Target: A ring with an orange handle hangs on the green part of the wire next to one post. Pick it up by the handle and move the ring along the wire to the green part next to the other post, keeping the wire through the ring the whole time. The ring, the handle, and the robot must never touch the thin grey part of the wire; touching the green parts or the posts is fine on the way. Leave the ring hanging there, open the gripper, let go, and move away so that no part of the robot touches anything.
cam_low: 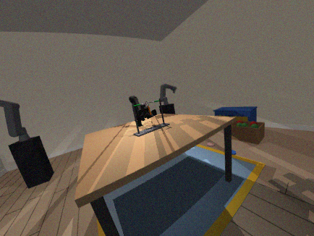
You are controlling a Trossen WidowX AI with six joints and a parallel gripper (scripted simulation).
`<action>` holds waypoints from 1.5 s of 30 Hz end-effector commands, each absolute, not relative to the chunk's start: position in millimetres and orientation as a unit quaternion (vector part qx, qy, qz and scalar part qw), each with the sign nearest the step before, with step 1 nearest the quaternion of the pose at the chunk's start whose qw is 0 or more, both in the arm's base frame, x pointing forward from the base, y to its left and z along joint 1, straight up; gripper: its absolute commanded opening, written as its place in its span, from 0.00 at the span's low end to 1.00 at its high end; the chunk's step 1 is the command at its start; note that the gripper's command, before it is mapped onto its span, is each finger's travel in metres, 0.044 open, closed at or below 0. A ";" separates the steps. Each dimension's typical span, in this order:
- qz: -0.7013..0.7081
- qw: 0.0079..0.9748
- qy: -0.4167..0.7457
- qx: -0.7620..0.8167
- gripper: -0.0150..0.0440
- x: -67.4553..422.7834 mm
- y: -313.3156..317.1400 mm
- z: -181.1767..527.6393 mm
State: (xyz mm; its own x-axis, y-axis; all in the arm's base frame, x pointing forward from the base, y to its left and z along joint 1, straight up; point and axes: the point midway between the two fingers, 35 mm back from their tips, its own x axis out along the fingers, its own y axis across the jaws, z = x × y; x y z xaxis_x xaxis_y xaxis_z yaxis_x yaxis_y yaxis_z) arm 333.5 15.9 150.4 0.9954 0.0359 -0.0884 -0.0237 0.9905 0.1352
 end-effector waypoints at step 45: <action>0.081 0.995 0.031 -0.058 0.00 332.7 31.3 153.5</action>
